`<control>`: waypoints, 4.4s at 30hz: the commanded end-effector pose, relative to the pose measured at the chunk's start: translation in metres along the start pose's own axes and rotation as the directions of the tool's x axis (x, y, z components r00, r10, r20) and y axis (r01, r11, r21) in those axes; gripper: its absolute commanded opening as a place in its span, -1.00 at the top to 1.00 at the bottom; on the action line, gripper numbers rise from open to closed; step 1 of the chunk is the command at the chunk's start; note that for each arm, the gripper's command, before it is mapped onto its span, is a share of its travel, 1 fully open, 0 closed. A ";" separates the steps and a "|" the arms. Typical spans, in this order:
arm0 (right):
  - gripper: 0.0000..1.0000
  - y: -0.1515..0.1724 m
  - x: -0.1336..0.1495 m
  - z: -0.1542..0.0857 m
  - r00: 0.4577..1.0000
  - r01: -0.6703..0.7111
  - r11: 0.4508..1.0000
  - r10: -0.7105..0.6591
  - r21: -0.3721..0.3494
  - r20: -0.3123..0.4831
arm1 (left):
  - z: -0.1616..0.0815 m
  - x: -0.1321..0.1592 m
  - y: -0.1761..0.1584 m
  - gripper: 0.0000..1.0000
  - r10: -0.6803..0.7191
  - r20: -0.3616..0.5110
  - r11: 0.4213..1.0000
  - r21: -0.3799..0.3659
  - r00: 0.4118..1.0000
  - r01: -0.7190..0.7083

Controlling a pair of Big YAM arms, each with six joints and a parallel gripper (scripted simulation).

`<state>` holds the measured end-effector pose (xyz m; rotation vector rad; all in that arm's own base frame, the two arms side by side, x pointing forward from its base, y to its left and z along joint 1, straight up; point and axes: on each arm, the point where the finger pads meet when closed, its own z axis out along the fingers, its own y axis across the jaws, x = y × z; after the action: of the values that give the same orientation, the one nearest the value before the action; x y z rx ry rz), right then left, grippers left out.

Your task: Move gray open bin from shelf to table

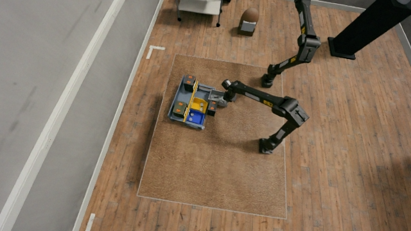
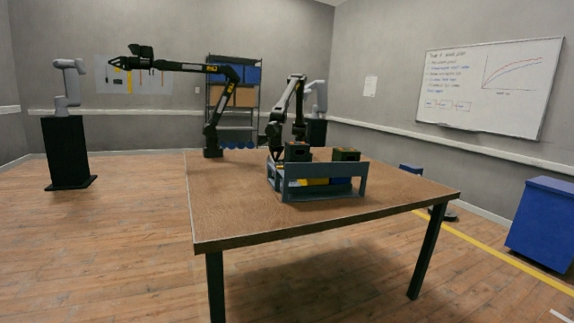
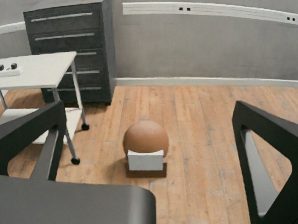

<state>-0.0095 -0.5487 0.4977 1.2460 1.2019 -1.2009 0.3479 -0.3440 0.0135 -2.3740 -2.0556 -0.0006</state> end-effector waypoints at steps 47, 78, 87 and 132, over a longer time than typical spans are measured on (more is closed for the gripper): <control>-1.00 -0.004 -0.003 -0.004 1.000 0.017 1.000 -0.017 0.006 0.020 | -0.017 -0.011 0.007 1.00 0.005 0.037 0.999 -0.054 0.999 -0.003; -1.00 -0.004 -0.003 -0.004 1.000 0.017 1.000 -0.017 0.006 0.020 | 0.015 -0.007 0.003 1.00 0.004 0.011 1.000 -0.020 1.000 -0.003; -1.00 -0.004 -0.003 -0.004 1.000 0.017 1.000 -0.017 0.006 0.020 | 0.020 -0.007 0.003 1.00 0.004 0.010 1.000 -0.018 1.000 -0.004; -1.00 -0.004 -0.003 -0.004 1.000 0.017 1.000 -0.017 0.006 0.020 | 0.028 -0.007 0.004 1.00 0.005 0.012 1.000 -0.020 1.000 -0.004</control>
<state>-0.0095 -0.5487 0.4977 1.2460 1.2019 -1.2009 0.3501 -0.3468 -0.0051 -2.3902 -2.0693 -0.0044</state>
